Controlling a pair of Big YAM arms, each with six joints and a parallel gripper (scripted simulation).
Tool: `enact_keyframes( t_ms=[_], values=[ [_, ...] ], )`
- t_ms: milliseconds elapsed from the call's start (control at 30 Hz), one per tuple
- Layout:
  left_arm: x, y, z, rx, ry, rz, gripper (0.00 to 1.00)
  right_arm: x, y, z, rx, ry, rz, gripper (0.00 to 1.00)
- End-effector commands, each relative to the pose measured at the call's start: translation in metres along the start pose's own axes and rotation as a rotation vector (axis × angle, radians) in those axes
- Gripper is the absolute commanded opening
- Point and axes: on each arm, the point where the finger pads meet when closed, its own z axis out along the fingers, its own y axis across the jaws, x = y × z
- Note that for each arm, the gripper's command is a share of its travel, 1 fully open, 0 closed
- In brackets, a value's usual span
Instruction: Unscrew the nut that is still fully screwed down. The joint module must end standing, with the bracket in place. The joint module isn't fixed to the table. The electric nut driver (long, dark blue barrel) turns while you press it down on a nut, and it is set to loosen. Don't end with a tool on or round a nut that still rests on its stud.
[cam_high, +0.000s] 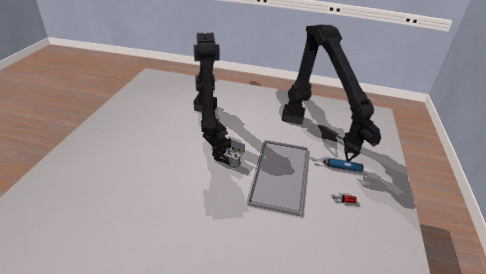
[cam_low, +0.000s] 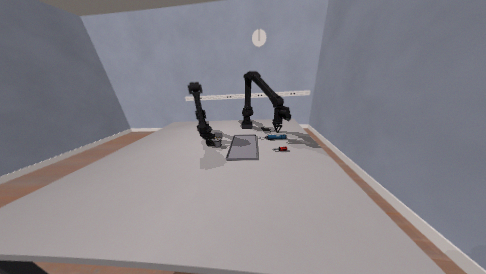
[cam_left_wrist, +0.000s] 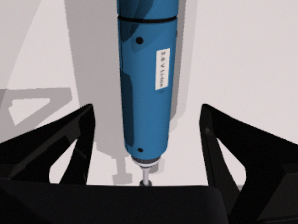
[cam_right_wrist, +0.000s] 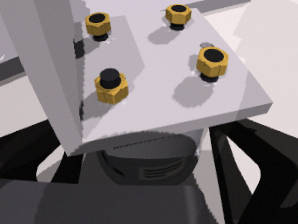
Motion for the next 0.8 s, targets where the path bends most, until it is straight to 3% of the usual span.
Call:
enact_keyframes(
  t_ms=[0,100,133,767],
  values=[
    [-0.0067,-0.0101,-0.0099,0.026,-0.019,-0.005,0.65,-0.0047,-0.0028,0.0028,0.003,-0.011,-0.005,0.74],
    [-0.0067,-0.0101,-0.0099,0.026,-0.019,-0.005,0.65,-0.0047,-0.0028,0.0028,0.003,-0.011,-0.005,0.74],
    [-0.0067,-0.0101,-0.0099,0.026,-0.019,-0.005,0.65,-0.0047,-0.0028,0.0028,0.003,-0.011,-0.005,0.63],
    [-0.0067,-0.0101,-0.0099,0.026,-0.019,-0.005,0.65,-0.0047,-0.0027,0.0028,0.003,-0.011,-0.005,0.61]
  ],
)
